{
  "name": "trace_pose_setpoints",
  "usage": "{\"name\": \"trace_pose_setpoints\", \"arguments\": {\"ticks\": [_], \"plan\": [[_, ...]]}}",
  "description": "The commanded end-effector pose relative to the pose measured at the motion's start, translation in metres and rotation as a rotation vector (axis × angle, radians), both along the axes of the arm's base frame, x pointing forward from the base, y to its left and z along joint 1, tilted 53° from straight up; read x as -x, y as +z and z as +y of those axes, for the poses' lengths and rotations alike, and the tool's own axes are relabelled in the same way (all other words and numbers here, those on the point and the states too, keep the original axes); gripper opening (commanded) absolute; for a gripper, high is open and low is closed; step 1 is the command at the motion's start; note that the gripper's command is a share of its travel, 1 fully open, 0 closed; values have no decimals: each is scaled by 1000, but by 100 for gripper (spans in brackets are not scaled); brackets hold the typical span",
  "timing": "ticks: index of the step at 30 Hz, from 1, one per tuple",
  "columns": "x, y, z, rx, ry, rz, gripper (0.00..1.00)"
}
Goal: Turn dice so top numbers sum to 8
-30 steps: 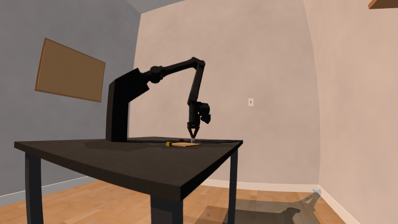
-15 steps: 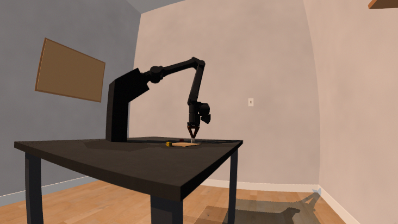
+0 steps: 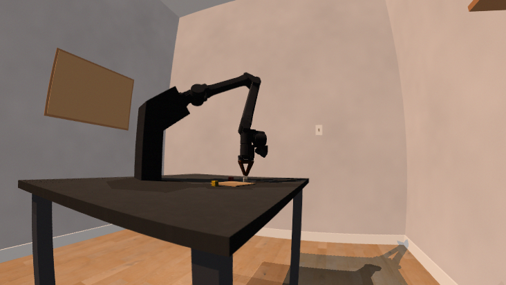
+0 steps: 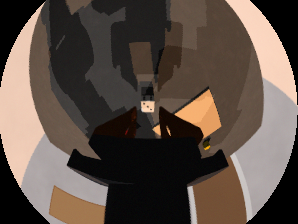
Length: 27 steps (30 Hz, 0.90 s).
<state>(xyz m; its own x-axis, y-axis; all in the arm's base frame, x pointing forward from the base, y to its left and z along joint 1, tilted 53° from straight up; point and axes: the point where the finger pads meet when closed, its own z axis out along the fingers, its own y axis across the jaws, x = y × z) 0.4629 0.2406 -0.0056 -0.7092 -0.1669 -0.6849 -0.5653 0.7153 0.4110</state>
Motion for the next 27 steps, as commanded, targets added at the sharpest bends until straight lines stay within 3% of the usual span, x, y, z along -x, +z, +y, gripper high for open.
{"name": "trace_pose_setpoints", "arguments": {"ticks": [1, 27], "plan": [[8, 1, 7, -3, 12, 1, 34], [10, -1, 7, -1, 12, 6, 34]]}}
